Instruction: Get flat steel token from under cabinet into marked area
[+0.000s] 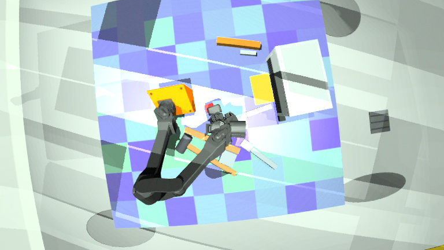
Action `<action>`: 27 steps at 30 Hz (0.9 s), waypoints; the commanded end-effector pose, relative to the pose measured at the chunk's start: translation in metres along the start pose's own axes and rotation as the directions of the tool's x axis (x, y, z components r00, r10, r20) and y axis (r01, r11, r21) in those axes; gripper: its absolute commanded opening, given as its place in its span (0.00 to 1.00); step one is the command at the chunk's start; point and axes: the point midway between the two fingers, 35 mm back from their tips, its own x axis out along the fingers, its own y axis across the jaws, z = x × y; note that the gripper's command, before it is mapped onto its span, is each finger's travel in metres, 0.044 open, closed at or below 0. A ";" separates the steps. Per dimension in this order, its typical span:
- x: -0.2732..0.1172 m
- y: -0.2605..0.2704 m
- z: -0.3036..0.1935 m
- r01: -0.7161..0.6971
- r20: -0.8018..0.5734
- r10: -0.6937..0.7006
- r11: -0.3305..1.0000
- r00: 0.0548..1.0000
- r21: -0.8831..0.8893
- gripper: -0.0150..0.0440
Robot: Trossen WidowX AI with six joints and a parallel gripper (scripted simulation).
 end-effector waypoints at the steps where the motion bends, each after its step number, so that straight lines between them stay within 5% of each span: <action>1: 0.000 0.000 0.000 0.000 0.000 0.000 1.000 1.000 0.001 0.46; 6: 0.000 0.000 0.000 0.000 0.000 0.000 1.000 1.000 0.001 0.40; 10: 0.000 0.000 0.000 0.000 0.000 0.000 1.000 1.000 0.001 0.25; 27: 0.000 0.000 0.015 0.000 0.000 0.000 1.000 1.000 0.000 0.25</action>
